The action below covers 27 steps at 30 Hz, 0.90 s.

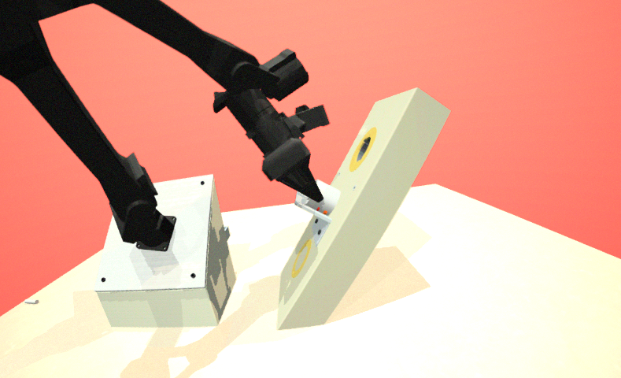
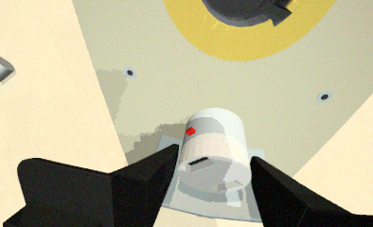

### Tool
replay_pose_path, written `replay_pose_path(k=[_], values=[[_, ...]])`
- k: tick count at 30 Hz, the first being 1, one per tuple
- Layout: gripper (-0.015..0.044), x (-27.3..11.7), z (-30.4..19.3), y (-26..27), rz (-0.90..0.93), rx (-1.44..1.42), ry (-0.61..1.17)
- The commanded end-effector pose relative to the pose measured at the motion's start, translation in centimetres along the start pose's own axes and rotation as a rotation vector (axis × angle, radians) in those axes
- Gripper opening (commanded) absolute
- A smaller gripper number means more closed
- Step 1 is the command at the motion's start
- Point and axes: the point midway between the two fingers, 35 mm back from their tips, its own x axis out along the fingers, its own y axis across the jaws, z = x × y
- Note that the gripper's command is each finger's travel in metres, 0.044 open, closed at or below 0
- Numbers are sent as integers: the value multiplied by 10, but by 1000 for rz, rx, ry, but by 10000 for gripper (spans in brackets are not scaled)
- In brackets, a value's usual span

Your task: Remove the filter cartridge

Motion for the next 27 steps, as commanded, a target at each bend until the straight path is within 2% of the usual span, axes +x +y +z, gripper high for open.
replay_pose_path(k=[1, 5, 12, 13, 19, 27], values=[[219, 0, 0, 0, 0, 1, 0], [192, 0, 0, 0, 0, 1, 0], [8, -4, 8, 0, 1, 1, 0], [0, -5, 12, 0, 1, 1, 0], [0, -14, 23, 1, 3, 1, 0], [0, -55, 28, 5, 13, 0, 5]])
